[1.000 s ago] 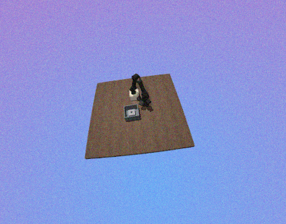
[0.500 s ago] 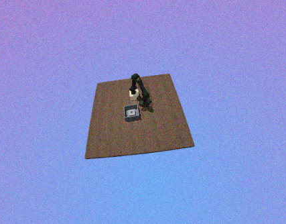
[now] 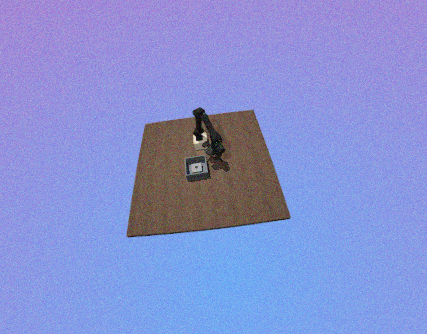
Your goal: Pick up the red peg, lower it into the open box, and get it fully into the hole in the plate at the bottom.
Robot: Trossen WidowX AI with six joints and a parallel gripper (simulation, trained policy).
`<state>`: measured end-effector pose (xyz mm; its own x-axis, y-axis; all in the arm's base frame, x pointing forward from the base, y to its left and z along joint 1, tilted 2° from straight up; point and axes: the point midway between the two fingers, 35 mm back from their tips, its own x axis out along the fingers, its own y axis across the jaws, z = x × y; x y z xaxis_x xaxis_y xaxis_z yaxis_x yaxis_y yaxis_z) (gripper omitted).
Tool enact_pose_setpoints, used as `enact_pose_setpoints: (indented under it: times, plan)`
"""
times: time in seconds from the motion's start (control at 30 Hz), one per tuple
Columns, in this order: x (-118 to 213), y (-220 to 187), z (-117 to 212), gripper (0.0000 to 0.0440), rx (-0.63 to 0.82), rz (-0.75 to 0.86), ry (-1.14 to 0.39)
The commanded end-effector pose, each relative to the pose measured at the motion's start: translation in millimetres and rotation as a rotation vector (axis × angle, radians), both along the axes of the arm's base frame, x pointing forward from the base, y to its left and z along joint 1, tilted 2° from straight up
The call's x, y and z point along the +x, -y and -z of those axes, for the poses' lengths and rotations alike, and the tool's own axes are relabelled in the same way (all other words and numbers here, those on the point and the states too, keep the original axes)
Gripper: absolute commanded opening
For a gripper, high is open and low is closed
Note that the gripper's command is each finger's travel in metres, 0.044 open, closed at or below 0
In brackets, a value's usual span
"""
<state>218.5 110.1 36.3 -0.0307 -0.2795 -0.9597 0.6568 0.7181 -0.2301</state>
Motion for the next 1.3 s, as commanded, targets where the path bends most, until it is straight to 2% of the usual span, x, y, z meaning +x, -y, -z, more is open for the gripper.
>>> enact_pose_setpoints:
  times: [0.0, 0.27, 0.57, 0.87, 1.27]
  plan:
    - [13.5, 6.2, -20.3, 0.0, -0.004, 0.02, 0.045]
    - [36.3, 29.1, -43.2, 0.0, -0.02, 0.103, 0.097]
    - [61.9, 65.0, -49.8, 0.0, -0.028, 0.182, 0.129]
    - [83.1, 101.3, -36.4, 0.0, -0.016, 0.207, 0.124]
    - [104.1, 131.0, -6.4, 0.0, 0.055, 0.15, 0.1]
